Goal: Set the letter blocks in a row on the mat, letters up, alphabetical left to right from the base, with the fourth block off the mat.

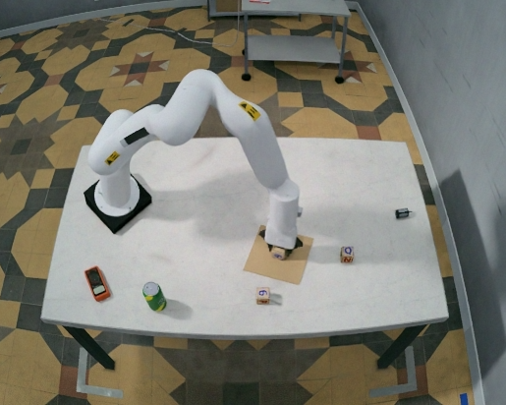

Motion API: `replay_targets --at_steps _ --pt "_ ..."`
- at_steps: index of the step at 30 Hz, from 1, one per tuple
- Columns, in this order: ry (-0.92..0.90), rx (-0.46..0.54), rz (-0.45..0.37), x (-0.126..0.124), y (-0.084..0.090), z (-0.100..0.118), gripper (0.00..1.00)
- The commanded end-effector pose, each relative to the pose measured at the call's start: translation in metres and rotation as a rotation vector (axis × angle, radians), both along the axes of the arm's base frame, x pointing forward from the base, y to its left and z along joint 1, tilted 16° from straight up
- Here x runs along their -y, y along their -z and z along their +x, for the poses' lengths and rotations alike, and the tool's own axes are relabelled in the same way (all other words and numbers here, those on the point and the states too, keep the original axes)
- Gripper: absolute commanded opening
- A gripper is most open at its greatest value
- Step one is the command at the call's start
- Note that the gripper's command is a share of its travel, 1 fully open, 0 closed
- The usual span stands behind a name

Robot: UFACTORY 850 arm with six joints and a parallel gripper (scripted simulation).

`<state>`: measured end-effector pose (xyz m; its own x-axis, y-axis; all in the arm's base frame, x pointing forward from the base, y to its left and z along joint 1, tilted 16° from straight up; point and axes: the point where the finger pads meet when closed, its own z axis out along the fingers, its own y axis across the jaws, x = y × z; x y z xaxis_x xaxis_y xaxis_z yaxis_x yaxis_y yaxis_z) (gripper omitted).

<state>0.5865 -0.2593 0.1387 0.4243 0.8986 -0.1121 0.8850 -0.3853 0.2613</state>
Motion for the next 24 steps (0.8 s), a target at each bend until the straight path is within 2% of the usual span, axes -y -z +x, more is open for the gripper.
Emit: replay_targets --at_steps 1,11,14,20,21,24 --pt "0.000 0.001 0.000 -0.003 -0.016 -0.003 0.65" --pt "0.000 0.001 0.000 -0.013 -0.063 -0.012 0.65" --pt "0.000 0.001 0.000 -0.015 -0.069 -0.013 0.65" --pt "0.000 0.001 0.000 -0.015 -0.071 -0.014 0.65" --pt "0.000 0.001 0.000 -0.015 -0.071 -0.014 1.00" --pt "0.000 0.001 0.000 -0.015 -0.071 -0.014 1.00"
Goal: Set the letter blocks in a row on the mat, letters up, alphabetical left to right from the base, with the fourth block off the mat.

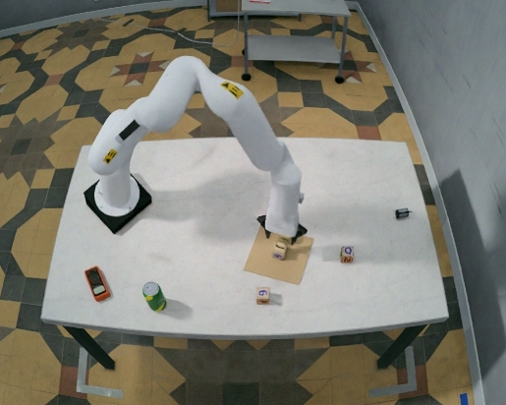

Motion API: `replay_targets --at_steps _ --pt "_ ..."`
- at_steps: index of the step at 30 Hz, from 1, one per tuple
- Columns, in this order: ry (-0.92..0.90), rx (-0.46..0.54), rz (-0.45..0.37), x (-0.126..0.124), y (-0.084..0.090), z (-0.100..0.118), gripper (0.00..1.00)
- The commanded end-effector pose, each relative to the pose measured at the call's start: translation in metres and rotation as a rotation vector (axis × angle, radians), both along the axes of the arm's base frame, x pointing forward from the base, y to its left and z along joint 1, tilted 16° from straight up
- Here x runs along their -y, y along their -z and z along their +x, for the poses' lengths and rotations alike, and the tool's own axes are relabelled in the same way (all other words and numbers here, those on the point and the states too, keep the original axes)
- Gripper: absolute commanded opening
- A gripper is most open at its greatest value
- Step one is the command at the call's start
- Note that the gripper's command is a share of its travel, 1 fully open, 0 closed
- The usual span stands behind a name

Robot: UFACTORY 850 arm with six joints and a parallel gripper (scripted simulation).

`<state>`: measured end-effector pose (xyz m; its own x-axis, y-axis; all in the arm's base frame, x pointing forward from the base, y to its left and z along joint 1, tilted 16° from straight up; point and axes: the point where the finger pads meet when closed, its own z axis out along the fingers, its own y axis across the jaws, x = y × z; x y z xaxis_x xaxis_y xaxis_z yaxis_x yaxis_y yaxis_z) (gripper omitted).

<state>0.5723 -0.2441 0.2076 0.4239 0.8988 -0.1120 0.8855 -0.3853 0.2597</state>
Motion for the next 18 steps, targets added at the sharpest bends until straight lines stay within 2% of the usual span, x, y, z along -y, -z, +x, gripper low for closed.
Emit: replay_targets --at_steps 1,18 --pt "0.000 0.002 -0.001 0.0001 -0.0017 0.0006 1.00" --pt "0.006 0.003 0.000 0.0005 -0.0021 0.0020 1.00"
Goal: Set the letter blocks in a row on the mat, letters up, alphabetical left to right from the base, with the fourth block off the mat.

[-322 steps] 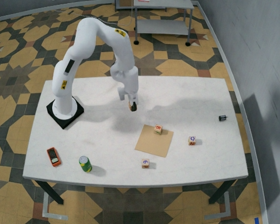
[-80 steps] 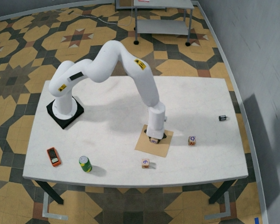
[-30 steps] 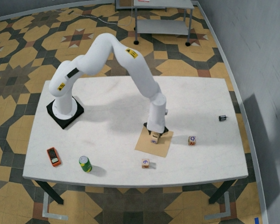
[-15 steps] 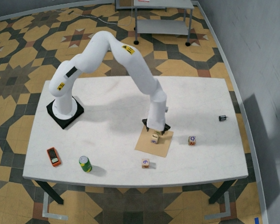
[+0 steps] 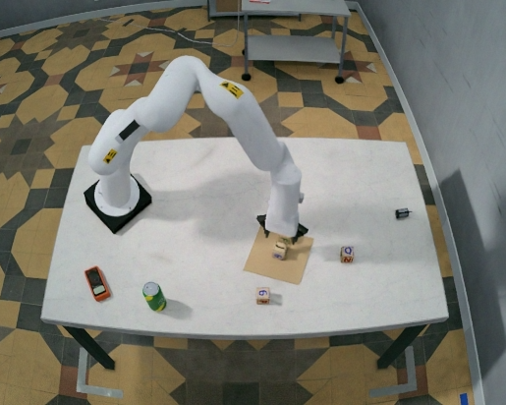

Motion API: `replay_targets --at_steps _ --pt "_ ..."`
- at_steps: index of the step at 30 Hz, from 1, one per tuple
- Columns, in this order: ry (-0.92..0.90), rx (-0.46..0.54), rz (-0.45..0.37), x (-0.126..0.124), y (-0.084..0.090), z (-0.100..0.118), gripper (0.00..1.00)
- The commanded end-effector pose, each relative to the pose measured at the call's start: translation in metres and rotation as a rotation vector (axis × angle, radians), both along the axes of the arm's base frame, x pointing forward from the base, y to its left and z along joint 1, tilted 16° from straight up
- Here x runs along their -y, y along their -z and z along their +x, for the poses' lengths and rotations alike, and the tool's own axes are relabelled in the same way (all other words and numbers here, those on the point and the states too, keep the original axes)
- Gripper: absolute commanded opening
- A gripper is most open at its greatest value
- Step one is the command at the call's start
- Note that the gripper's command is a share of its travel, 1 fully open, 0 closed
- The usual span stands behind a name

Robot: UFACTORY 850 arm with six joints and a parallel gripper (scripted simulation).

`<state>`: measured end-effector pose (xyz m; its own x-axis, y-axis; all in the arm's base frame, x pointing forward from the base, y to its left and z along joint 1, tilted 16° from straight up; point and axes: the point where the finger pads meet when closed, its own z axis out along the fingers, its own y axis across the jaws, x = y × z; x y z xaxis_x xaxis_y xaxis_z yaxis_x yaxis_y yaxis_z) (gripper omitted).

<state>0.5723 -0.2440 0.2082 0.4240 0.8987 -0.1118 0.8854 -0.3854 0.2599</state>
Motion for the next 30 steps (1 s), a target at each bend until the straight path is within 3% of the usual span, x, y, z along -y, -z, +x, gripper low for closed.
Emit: replay_targets --at_steps 1,5,8,9,30 --pt "0.018 0.006 0.002 0.002 -0.002 0.005 1.00" --pt "0.153 0.034 0.020 0.012 -0.011 0.037 1.00" --pt "0.169 0.037 0.022 0.013 -0.012 0.041 1.00" --pt "0.234 0.052 0.032 0.017 -0.017 0.056 1.00" --pt "0.702 0.158 0.117 0.036 -0.043 0.151 1.00"
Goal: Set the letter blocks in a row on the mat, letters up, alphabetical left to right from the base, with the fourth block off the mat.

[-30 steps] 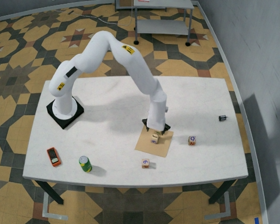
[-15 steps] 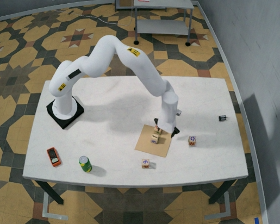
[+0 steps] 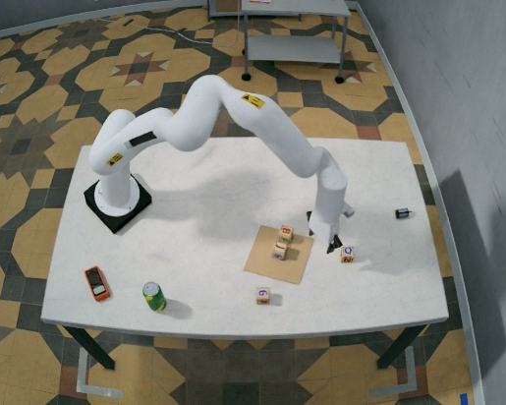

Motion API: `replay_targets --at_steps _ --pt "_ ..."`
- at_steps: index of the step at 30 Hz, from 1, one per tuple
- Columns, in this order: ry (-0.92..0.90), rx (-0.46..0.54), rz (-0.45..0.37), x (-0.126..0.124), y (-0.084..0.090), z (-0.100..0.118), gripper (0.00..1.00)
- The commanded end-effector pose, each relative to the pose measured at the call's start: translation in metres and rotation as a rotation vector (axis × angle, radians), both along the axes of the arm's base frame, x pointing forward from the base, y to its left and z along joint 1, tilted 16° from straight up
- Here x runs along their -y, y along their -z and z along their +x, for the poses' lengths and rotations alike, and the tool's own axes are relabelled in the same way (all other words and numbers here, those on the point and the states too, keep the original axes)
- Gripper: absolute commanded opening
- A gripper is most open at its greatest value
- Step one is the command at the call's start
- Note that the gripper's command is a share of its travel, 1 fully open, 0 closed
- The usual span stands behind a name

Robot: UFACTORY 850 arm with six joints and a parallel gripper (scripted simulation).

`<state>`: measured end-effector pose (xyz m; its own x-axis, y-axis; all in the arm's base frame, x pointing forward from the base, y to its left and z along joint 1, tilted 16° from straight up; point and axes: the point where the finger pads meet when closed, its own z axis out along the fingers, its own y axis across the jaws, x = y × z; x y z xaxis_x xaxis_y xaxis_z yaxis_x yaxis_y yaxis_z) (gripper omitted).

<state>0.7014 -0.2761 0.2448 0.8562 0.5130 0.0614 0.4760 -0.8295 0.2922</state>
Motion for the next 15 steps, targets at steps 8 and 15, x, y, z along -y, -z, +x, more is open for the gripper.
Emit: replay_targets --at_steps 8,15 --pt "0.298 0.057 0.055 0.006 -0.015 0.054 1.00" --pt "0.447 0.092 0.092 0.006 -0.021 0.077 1.00"
